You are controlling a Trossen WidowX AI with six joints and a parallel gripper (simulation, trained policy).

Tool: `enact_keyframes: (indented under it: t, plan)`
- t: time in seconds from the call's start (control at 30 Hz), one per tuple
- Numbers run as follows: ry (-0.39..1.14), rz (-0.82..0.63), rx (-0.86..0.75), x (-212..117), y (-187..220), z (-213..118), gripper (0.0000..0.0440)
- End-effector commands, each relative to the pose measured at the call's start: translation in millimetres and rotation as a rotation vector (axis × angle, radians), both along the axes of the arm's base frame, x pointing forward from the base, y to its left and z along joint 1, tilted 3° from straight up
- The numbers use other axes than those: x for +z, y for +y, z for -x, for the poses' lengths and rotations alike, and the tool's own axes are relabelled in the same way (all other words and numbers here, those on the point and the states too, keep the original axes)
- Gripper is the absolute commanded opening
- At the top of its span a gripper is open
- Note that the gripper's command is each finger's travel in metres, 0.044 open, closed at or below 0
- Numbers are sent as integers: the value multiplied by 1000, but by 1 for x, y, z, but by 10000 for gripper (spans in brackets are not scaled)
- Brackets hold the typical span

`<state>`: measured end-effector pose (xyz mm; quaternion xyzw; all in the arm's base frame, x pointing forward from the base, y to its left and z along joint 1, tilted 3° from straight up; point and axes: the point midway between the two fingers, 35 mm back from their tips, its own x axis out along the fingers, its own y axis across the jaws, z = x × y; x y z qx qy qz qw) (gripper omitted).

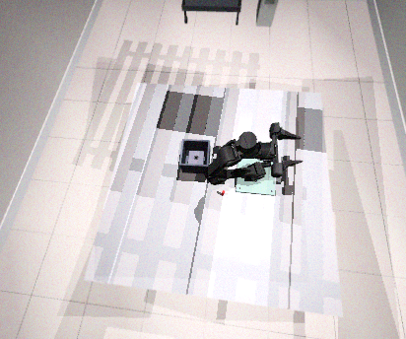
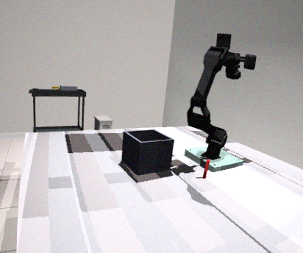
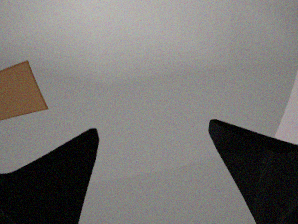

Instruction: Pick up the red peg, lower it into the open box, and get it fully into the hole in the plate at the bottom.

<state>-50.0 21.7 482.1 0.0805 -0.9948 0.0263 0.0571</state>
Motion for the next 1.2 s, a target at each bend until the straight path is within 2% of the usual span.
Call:
enact_keyframes:
  t: [0.0, 0.07, 0.6, 1.17]
  plan:
    - [-6, 2, 8, 0, -1, 1, 425]
    - [-33, 25, 53, -1, -6, 7, 440]
    - [-269, 414, 368, -2, -48, 33, 440]
    - [-632, 771, 670, 2, -108, 34, 440]
